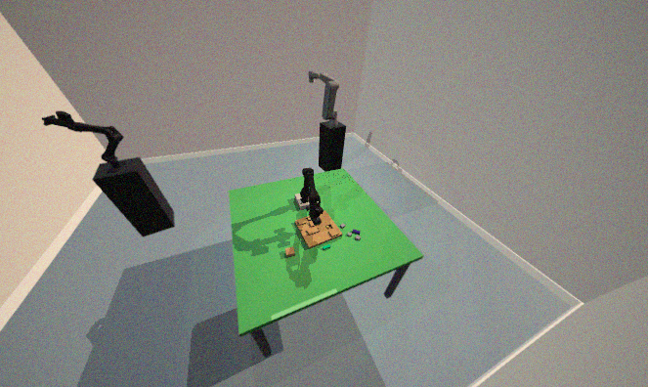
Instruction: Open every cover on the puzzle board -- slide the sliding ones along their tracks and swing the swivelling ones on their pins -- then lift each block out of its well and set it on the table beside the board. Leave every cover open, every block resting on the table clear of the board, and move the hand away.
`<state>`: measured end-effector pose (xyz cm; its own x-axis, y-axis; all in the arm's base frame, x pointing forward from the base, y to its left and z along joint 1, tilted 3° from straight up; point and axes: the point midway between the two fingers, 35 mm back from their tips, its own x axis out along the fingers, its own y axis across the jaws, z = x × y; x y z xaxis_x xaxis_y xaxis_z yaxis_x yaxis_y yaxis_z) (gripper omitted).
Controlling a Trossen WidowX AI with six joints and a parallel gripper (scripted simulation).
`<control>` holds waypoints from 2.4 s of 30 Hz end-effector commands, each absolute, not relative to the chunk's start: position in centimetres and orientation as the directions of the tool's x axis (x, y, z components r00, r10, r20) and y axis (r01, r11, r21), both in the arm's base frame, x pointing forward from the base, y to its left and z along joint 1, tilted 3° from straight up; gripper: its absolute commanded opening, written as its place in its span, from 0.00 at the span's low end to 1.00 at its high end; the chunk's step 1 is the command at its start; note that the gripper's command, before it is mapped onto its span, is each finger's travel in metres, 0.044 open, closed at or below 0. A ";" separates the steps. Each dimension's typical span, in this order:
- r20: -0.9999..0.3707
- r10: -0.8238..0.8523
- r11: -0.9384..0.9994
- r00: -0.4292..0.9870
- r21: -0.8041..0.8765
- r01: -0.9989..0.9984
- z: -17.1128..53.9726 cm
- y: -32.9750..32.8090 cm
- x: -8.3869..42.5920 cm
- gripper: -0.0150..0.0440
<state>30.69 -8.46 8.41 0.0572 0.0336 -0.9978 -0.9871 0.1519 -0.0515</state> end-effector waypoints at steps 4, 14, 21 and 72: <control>-0.998 0.030 0.075 0.053 -0.050 -0.996 8.4 -8.5 30.9 0.25; -0.998 0.030 0.075 0.053 -0.050 -0.996 8.4 -8.5 30.9 0.25; -0.998 0.031 0.075 0.053 -0.050 -0.996 8.2 -8.5 30.9 0.25; -0.998 0.031 0.075 0.052 -0.050 -0.996 3.2 -8.4 31.2 0.25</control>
